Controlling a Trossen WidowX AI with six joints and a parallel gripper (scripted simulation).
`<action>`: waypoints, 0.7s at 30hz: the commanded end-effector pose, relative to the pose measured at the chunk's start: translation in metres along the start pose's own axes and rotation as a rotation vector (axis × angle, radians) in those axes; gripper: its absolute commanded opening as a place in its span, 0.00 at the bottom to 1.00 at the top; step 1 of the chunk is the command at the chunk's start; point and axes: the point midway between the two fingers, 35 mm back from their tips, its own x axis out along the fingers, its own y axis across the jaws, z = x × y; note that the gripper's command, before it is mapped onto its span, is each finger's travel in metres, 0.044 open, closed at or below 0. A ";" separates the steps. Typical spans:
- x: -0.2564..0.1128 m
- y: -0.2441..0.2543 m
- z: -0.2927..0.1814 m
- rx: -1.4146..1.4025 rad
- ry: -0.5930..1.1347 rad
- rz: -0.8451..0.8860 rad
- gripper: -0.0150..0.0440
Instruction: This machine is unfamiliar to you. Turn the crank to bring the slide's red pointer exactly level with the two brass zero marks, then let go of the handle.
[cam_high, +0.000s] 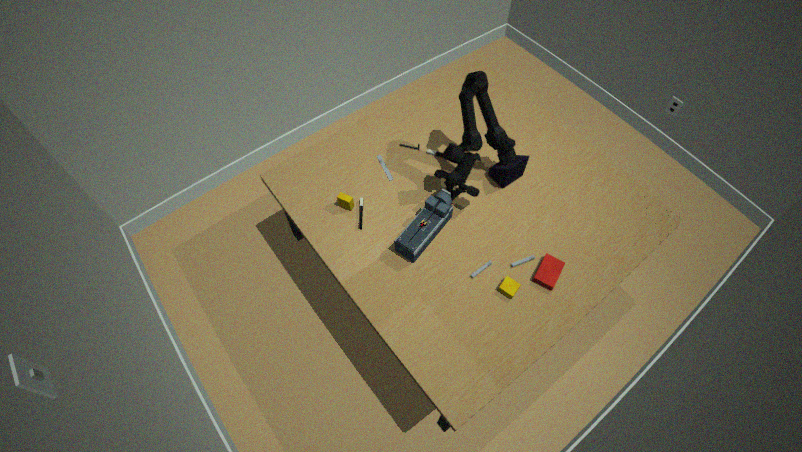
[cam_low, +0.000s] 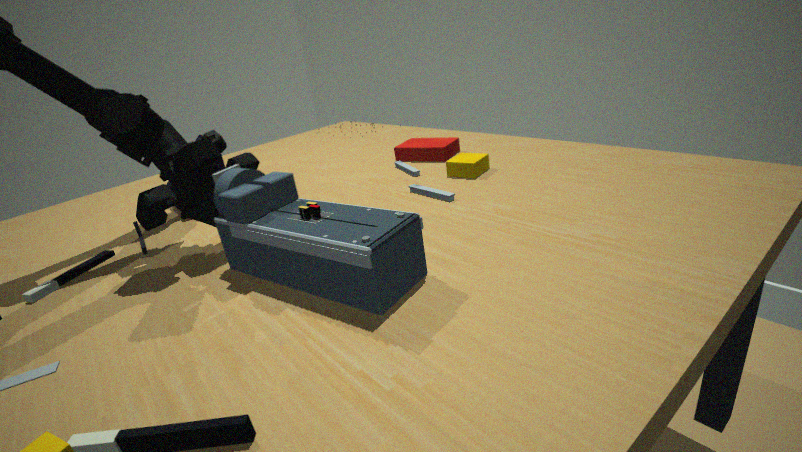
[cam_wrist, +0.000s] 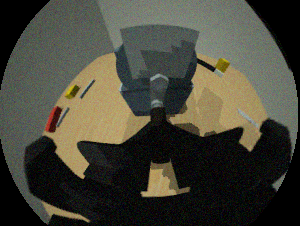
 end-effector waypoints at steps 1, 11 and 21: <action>0.000 -0.009 0.000 0.012 0.006 -0.027 0.25; -0.001 -0.011 0.000 0.012 0.006 -0.027 0.25; -0.001 -0.013 0.001 0.012 0.006 -0.027 0.25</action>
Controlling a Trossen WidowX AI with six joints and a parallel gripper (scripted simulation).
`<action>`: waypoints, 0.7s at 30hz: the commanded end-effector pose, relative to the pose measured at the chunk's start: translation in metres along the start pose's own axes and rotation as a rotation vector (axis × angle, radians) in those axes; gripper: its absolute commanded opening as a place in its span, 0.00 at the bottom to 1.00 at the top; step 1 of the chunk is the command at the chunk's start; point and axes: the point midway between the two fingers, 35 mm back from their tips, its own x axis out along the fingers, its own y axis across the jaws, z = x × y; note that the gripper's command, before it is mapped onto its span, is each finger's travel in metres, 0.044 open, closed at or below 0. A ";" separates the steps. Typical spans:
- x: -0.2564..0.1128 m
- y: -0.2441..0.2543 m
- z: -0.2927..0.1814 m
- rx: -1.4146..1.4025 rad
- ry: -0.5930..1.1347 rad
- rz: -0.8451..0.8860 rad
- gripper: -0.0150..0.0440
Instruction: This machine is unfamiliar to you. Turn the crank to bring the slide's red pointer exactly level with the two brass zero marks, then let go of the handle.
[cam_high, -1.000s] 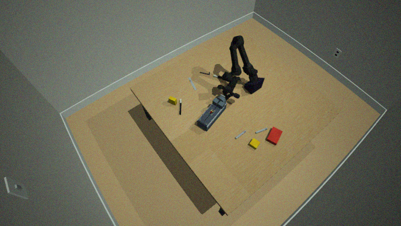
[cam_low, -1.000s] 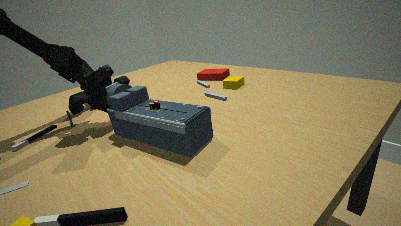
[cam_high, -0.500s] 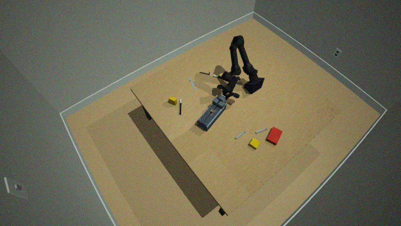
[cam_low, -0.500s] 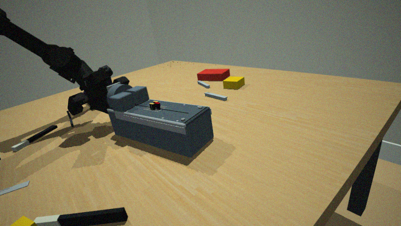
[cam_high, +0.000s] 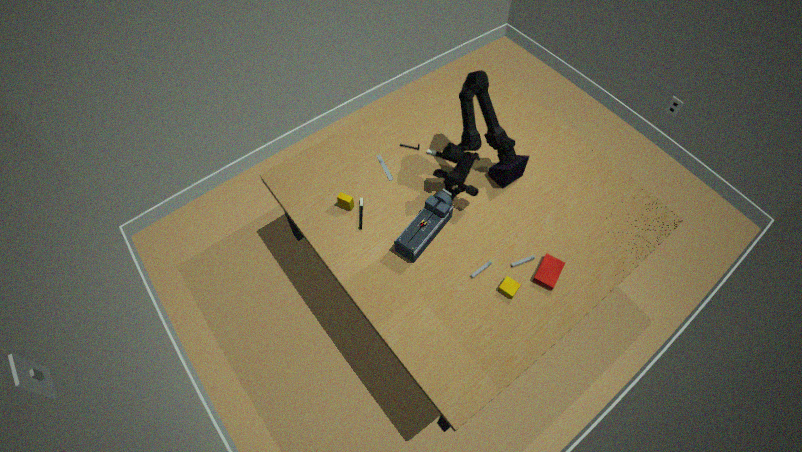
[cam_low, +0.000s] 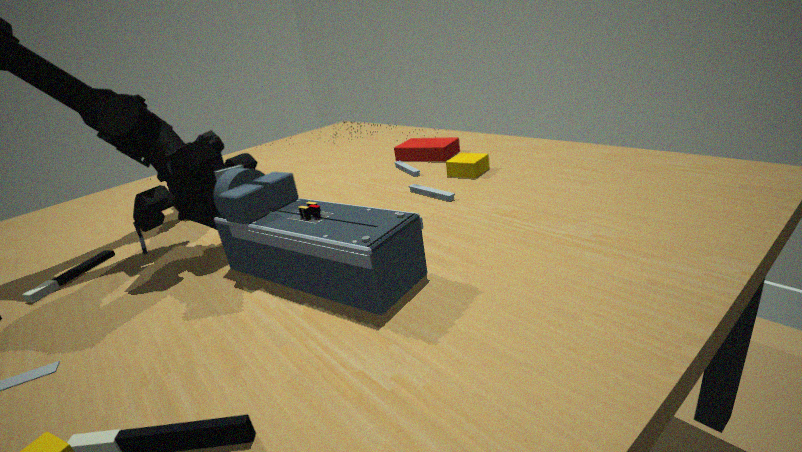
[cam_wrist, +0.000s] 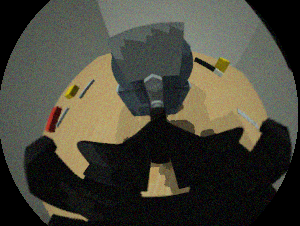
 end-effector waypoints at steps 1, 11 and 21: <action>-0.001 -0.009 0.001 0.012 0.002 -0.028 0.25; -0.002 -0.011 0.001 0.012 0.002 -0.028 0.25; -0.003 -0.013 0.002 0.012 0.002 -0.028 0.25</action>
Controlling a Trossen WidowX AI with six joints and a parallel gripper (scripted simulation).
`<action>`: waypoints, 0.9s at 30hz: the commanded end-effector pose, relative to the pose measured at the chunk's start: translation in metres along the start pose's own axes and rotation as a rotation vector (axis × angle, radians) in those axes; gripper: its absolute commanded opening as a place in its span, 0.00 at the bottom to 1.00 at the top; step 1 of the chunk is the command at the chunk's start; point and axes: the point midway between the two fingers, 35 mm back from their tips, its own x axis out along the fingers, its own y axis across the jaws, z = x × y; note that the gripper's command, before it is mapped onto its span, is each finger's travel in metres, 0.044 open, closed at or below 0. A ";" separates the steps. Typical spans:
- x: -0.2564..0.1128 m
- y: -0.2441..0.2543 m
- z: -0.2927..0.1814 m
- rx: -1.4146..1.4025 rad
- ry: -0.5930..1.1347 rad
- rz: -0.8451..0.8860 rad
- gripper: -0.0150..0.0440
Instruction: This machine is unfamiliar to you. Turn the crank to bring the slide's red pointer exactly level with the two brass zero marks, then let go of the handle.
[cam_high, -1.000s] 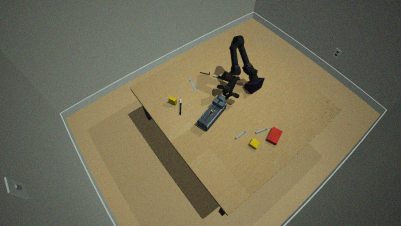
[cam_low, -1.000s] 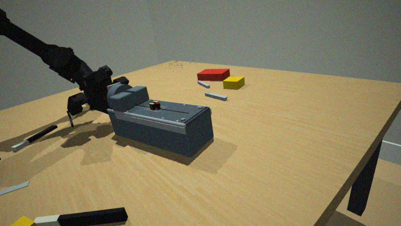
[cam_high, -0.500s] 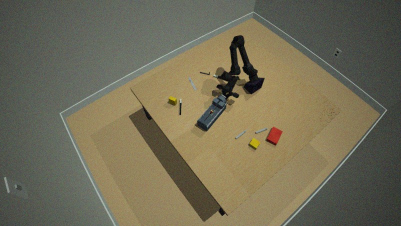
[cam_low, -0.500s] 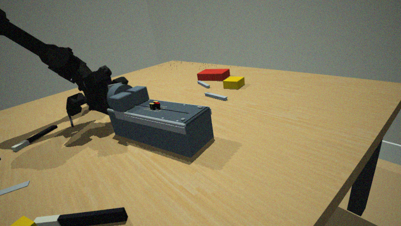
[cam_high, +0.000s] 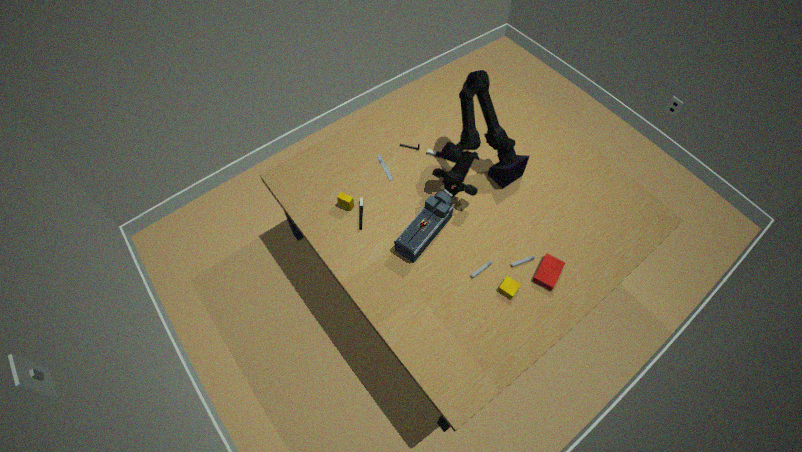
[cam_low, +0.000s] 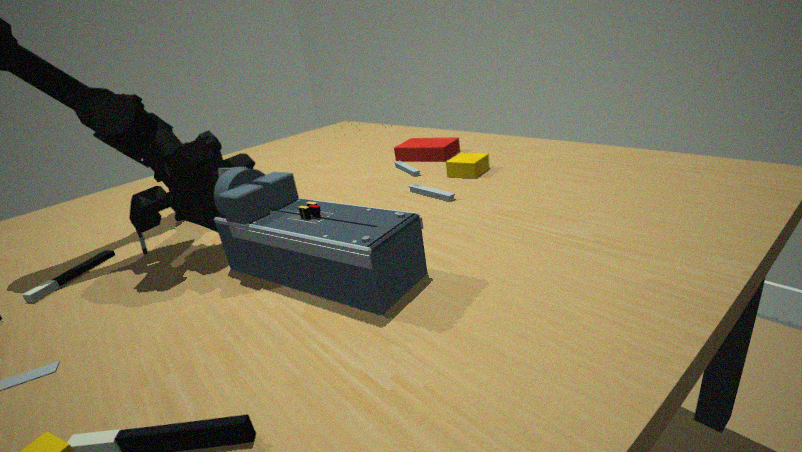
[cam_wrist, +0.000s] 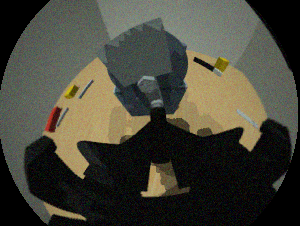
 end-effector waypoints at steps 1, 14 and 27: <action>-0.002 -0.009 0.002 0.011 -0.002 -0.027 0.25; -0.004 -0.012 0.003 0.011 -0.003 -0.027 0.25; -0.007 -0.016 0.005 0.011 -0.003 -0.027 0.25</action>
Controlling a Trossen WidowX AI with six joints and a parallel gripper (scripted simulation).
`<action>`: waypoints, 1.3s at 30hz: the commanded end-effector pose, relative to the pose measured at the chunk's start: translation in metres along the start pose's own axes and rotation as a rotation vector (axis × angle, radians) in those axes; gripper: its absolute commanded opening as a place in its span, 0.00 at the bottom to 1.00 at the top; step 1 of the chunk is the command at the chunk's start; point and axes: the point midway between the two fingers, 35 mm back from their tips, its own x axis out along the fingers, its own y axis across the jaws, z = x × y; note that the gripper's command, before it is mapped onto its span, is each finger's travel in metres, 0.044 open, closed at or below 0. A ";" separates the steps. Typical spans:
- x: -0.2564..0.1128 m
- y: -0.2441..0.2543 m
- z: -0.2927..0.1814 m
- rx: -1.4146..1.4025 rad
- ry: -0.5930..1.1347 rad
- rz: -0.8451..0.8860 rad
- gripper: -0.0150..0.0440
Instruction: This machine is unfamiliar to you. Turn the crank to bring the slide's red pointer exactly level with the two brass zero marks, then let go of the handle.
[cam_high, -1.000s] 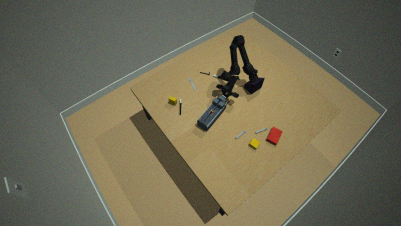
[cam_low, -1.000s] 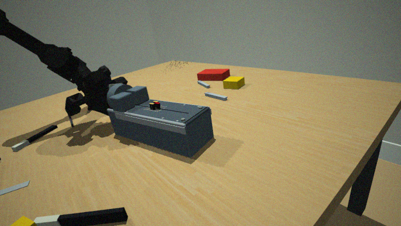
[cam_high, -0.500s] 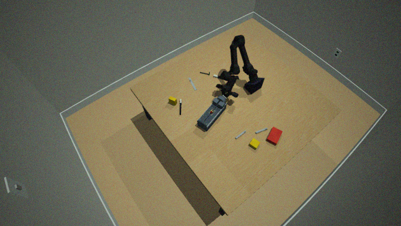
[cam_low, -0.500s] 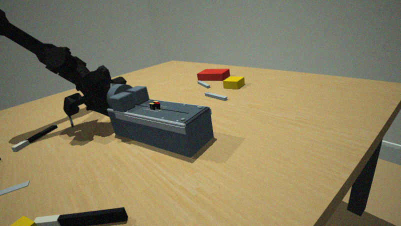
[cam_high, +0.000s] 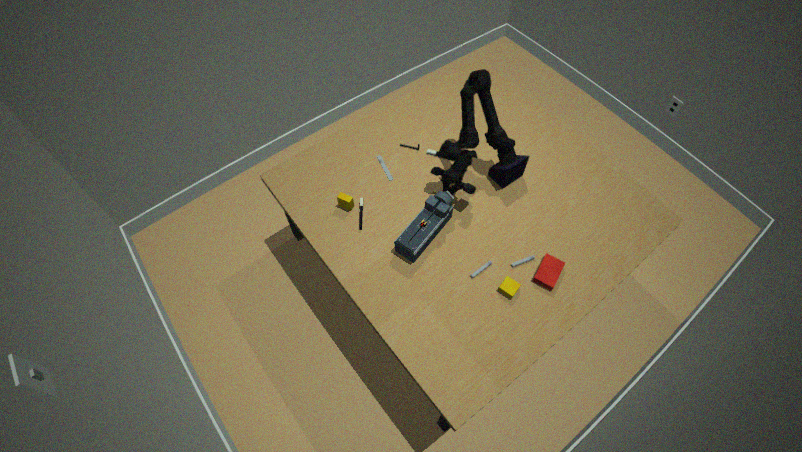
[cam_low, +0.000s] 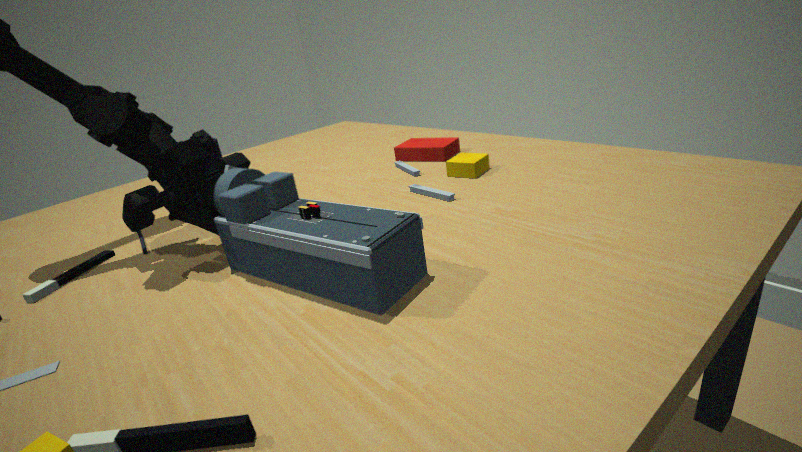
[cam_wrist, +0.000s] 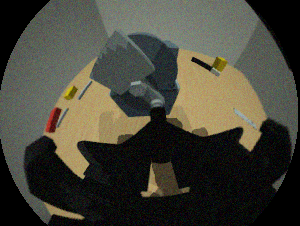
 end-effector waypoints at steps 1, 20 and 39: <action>-0.004 -0.008 0.003 0.007 -0.009 -0.023 0.25; -0.013 -0.014 0.012 0.007 -0.009 -0.023 0.25; -0.028 -0.012 0.026 0.008 -0.009 -0.022 0.25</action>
